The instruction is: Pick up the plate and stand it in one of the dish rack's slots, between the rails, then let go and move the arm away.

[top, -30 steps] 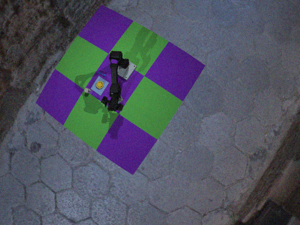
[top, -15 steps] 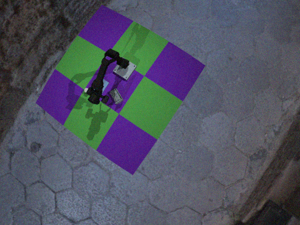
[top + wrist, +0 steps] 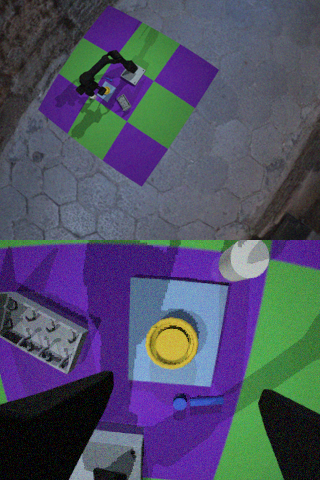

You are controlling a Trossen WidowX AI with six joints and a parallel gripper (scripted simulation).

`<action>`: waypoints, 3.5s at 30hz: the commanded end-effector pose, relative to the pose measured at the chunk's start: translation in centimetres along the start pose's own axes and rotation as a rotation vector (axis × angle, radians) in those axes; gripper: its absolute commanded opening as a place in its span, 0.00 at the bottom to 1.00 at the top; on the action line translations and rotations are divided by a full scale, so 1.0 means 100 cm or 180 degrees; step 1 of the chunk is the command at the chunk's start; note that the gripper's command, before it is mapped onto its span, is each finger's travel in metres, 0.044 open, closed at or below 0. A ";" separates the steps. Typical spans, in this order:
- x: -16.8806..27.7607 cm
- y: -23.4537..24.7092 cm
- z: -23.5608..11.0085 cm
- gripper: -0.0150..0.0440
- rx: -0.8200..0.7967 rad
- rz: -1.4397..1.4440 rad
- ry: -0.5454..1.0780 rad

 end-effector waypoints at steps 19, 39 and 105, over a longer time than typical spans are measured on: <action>0.019 0.000 0.106 0.93 -0.0143 0.0032 0.0153; 0.018 0.002 0.132 0.93 -0.0145 0.0036 0.0156; -0.001 -0.003 0.077 0.25 -0.0143 0.0032 0.0148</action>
Point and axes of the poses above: the point midway between the two fingers, 35 mm back from their tips, its own z axis out along the fingers, its own y axis across the jaws, x = y × z, the point moved 7 cm from there along -z, back along the fingers, and after that the axes turned 1 degree about z, right-handed, at the moved point
